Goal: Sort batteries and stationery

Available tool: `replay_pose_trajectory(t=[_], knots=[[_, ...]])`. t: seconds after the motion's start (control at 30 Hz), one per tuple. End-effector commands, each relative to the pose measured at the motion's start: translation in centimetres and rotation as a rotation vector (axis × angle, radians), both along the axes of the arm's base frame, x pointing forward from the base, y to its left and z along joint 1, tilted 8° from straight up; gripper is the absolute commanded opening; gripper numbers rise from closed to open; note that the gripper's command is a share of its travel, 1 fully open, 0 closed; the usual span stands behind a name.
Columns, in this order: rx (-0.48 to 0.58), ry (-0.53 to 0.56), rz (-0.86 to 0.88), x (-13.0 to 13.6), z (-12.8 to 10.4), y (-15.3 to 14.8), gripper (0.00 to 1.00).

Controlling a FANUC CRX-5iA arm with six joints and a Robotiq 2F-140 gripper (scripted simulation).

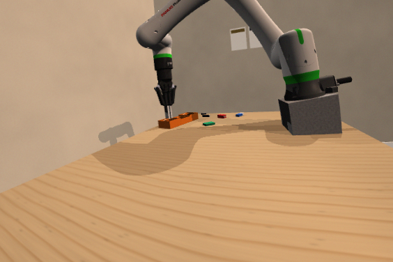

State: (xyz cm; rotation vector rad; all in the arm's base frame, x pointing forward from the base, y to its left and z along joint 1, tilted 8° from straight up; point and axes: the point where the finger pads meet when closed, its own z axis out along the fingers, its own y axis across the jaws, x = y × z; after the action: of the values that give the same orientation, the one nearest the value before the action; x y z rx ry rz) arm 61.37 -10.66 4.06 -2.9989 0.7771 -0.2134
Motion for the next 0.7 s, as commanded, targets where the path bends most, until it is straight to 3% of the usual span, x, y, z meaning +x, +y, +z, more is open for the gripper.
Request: replay_pose_trajectory(t=[0.0,0.27,0.67], knots=[[0.0,0.0,0.0,-0.2,1.3,0.0,0.15],[0.0,0.0,0.0,-0.3,2.4,0.0,0.15],[0.0,0.0,0.0,-1.7,12.3,0.0,0.15]])
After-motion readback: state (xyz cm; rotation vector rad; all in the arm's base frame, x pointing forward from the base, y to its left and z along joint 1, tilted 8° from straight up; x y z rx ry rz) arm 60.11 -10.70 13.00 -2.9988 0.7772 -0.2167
